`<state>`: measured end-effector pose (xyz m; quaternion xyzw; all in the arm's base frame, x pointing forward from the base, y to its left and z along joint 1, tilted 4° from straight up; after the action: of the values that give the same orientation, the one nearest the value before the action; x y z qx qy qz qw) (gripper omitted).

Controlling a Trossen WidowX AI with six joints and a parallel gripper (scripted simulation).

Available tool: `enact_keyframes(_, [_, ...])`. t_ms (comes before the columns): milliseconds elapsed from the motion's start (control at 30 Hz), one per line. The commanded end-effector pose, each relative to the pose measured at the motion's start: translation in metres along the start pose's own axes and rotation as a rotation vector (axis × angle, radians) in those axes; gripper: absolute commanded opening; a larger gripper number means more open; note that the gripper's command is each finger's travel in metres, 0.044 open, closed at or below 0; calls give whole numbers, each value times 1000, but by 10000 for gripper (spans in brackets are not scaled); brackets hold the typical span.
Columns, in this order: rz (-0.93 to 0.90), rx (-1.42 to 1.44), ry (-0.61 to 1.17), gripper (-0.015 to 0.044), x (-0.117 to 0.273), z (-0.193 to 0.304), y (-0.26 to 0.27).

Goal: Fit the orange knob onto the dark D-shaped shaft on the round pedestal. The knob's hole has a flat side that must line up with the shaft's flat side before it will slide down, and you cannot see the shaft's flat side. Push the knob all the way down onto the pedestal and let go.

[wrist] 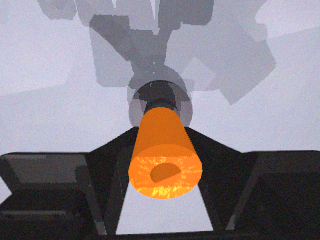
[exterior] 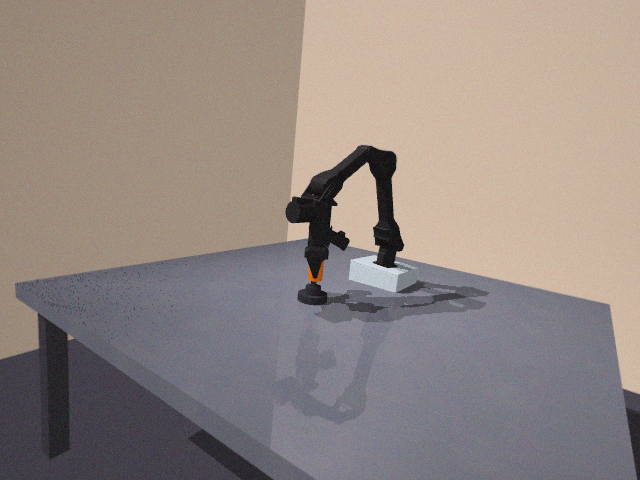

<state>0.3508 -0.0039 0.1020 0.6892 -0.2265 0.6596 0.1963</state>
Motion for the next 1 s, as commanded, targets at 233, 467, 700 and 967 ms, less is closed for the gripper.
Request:
enact_keyframes(233, [1, 6, 9, 0, 3, 1, 0])
enact_keyframes(467, [0, 175, 9, 0, 6, 2, -1])
enact_keyframes(700, [0, 216, 9, 0, 5, 6, -4])
enact_keyframes(967, [0, 216, 9, 0, 0, 6, -3])
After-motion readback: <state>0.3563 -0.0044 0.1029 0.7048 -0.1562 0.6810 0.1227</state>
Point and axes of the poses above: the point midway between the two fingers, 35 mm back from their tips, its own x axis back along the fingers, its own y axis across the jaws, z = x × y, the point moved 7 cm from there along x, back along the fingers, and after that the axes turned 12 degrees about x, right-handed, at the moved point
